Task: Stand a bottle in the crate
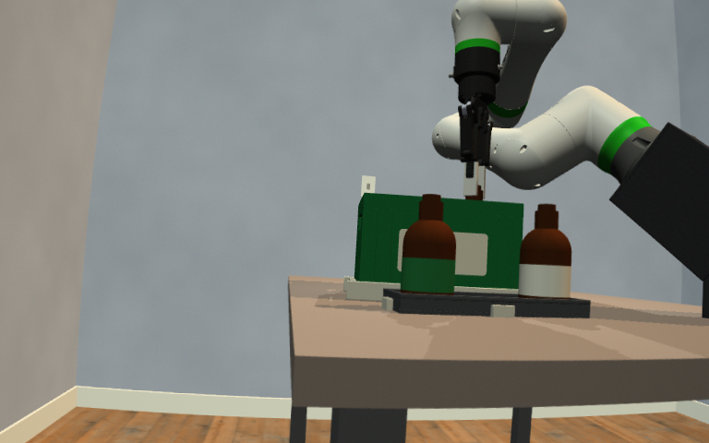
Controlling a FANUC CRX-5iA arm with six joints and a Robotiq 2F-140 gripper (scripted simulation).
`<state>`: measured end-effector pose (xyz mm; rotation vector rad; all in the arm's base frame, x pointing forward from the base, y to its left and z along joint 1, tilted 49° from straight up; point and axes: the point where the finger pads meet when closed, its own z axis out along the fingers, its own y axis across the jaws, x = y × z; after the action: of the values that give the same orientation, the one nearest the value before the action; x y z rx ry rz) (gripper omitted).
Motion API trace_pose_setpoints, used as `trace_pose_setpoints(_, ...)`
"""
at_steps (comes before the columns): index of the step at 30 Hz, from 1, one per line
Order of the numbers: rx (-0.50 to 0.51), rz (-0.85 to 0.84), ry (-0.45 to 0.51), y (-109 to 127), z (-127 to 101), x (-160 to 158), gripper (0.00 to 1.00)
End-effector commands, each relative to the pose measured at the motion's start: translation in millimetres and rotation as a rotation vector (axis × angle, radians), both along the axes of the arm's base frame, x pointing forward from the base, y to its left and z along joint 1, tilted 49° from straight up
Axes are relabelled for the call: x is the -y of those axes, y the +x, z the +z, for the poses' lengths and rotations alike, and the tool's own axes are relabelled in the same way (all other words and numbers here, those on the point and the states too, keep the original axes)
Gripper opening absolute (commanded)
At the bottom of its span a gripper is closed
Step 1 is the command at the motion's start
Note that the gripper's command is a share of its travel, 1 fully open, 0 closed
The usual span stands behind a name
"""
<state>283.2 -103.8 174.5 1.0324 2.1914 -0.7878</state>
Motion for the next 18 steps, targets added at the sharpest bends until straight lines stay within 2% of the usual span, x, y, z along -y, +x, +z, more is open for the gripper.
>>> trace_pose_setpoints(1,0.000,0.000,0.000,0.0,0.1,-0.2,0.00)
trace_pose_setpoints(18,0.000,0.000,0.000,0.5,-1.2,1.2,0.00)
